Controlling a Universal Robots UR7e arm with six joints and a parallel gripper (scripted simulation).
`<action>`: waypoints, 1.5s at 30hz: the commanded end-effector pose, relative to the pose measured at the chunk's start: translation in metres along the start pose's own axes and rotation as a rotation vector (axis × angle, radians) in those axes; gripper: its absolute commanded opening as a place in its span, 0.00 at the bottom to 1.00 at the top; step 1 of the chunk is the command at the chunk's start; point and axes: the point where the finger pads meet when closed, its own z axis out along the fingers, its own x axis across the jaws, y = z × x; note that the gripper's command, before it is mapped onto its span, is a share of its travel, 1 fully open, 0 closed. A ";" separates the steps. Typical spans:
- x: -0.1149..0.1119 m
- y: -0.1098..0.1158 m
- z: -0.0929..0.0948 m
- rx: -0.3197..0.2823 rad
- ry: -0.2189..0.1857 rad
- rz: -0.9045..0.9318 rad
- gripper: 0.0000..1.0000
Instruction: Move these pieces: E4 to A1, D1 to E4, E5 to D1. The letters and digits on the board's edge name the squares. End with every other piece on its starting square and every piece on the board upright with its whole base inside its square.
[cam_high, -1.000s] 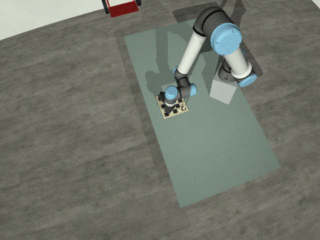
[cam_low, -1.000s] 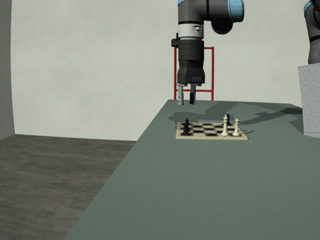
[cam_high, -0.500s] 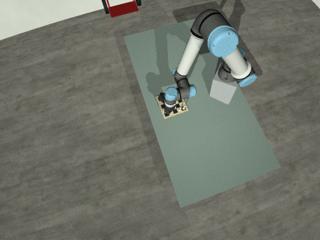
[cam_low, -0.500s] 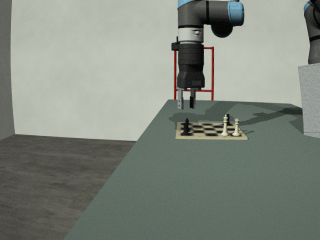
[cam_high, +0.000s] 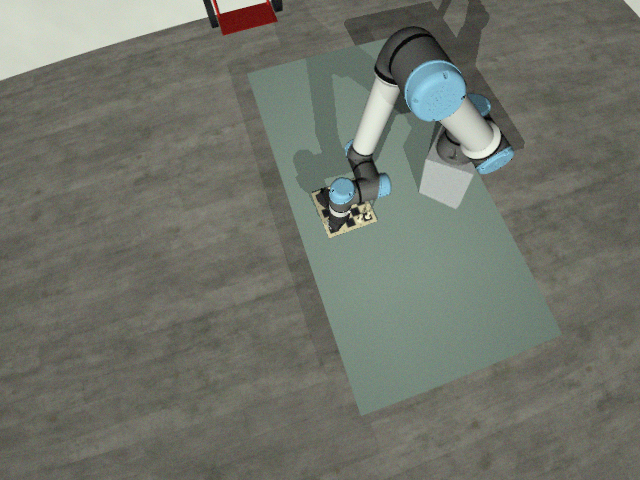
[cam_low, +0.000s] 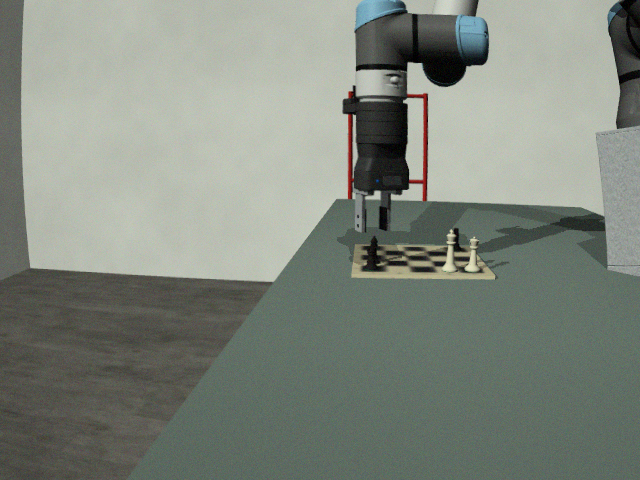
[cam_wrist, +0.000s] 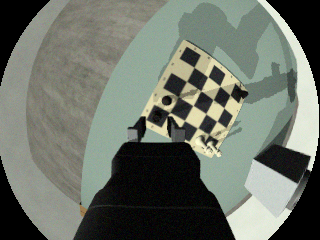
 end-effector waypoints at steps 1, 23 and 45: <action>-0.001 0.000 0.006 0.001 -0.001 0.000 0.73; -0.001 0.000 0.017 0.001 -0.001 0.000 0.73; -0.001 0.000 0.017 0.001 -0.001 0.000 0.73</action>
